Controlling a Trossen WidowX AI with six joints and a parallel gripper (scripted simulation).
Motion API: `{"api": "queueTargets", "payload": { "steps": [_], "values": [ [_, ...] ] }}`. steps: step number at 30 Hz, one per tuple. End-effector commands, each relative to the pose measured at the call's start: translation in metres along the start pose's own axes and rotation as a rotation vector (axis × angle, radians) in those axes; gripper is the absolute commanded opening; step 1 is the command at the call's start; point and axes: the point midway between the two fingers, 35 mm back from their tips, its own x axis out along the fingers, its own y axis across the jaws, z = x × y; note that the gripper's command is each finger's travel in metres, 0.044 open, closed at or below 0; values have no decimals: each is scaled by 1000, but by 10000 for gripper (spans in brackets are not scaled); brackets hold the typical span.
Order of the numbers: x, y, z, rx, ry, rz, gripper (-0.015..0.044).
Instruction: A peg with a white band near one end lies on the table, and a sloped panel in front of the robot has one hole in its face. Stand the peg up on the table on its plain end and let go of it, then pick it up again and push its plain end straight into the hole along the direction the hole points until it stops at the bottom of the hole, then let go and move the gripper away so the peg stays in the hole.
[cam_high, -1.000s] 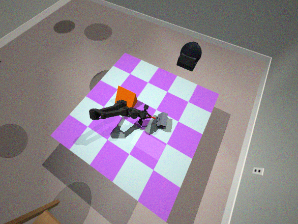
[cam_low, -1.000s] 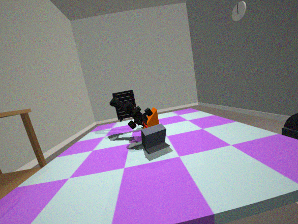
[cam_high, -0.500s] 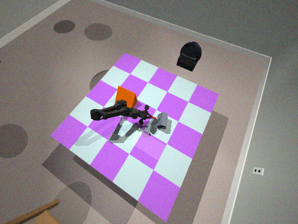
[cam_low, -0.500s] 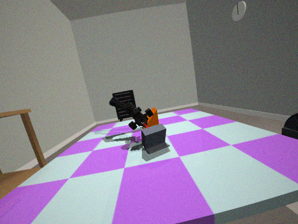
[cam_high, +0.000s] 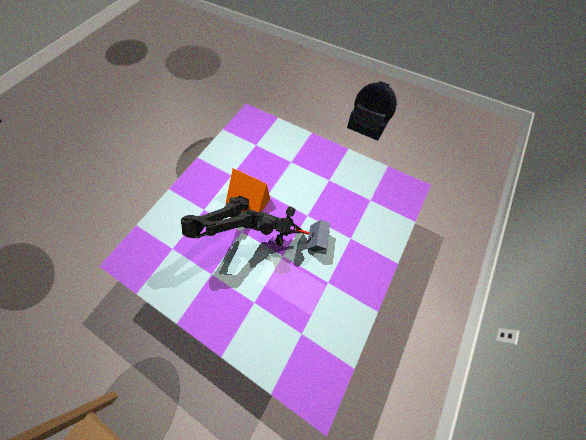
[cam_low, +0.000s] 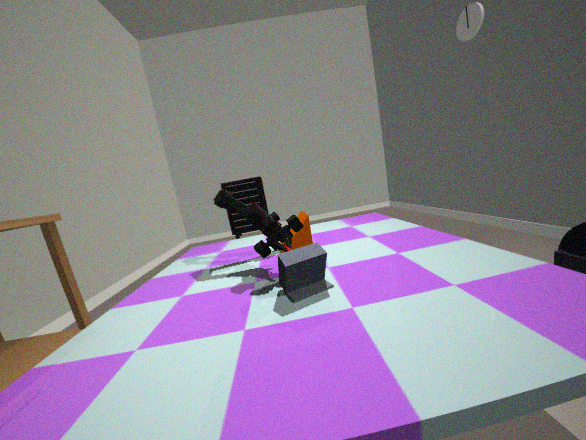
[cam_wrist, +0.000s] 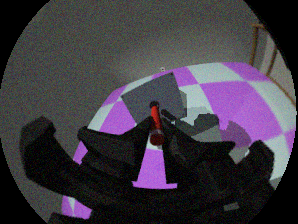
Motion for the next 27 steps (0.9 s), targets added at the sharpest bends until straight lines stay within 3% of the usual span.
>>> {"api": "queueTargets", "payload": {
  "steps": [1,27],
  "values": [
    [6,0,0,-3,-3,3,0],
    [14,0,-2,1,0,0,0]
  ]
}}
